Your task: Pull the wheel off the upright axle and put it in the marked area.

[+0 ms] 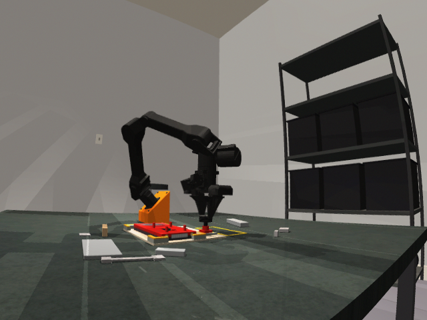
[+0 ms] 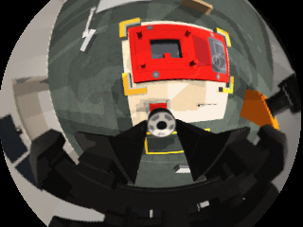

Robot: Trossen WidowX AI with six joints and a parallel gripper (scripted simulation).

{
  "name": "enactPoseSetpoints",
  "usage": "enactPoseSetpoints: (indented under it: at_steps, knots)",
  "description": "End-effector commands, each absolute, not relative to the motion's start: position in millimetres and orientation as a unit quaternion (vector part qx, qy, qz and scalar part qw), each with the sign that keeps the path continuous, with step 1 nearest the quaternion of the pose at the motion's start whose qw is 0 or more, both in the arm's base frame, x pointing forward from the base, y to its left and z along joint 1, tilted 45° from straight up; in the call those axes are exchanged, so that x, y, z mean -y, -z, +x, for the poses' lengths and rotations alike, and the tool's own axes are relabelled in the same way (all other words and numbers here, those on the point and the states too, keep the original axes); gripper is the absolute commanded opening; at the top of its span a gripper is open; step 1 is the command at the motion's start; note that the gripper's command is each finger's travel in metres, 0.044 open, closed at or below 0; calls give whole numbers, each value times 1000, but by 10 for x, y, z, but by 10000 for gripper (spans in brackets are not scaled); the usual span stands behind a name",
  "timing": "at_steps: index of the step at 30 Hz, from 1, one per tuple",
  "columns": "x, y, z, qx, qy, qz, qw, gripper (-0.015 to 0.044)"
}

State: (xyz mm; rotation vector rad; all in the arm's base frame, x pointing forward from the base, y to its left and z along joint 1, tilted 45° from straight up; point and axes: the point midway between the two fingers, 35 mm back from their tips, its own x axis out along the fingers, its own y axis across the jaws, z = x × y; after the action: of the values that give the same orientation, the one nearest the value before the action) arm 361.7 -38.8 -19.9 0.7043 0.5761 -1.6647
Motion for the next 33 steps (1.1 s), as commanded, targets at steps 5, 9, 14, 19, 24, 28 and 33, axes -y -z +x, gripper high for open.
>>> enactPoseSetpoints:
  at_steps: [5, 9, 14, 19, 24, 28, 33]
  knots:
    - [340, 170, 3629, -247, 711, 304, 584, 0]
    - [331, 161, 3631, -247, 711, 304, 584, 0]
    - [319, 149, 3633, -247, 711, 304, 584, 0]
    - [308, 137, 3635, -247, 711, 304, 584, 0]
    - [296, 126, 3637, -247, 711, 304, 584, 0]
    - [287, 116, 3639, -247, 711, 304, 585, 0]
    - [276, 104, 3641, -247, 711, 303, 585, 0]
